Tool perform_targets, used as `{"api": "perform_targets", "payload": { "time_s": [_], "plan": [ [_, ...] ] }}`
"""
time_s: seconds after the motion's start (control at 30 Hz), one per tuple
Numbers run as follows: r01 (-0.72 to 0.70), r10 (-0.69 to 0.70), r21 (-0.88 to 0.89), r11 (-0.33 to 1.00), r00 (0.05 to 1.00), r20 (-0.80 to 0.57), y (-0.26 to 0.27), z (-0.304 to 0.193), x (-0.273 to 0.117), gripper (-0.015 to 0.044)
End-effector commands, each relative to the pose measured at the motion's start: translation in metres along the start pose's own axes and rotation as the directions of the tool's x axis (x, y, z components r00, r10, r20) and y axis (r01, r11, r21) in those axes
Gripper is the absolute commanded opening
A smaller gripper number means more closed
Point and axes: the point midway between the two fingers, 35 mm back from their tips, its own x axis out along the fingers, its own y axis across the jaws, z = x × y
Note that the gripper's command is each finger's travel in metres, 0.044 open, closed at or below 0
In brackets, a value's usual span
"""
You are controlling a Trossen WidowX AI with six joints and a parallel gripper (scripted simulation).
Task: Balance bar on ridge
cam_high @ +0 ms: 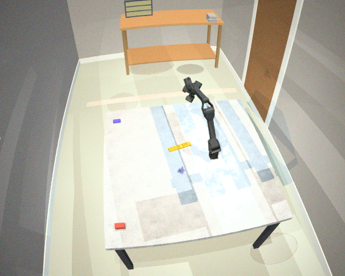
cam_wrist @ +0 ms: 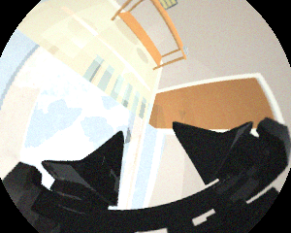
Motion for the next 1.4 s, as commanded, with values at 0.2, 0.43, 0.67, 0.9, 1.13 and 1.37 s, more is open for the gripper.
{"api": "perform_targets", "payload": {
  "time_s": [0.2,0.43,0.67,0.9,1.13,1.37],
  "plan": [
    [-0.147,0.158,-0.14,0.979,0.985,0.075,0.072,0.022,-0.038,0.0315],
    [-0.242,0.276,-0.256,0.936,0.955,0.105,0.125,0.028,-0.07,0.0315],
    [-0.324,0.388,-0.371,0.87,0.915,0.111,0.176,0.025,-0.104,0.0315],
    [-0.392,0.491,-0.481,0.784,0.866,0.094,0.224,0.013,-0.138,0.0315],
    [-0.446,0.58,-0.582,0.68,0.813,0.056,0.267,-0.007,-0.172,0.0315],
    [-0.486,0.653,-0.669,0.562,0.758,-0.002,0.305,-0.034,-0.204,0.0315]
  ]
}}
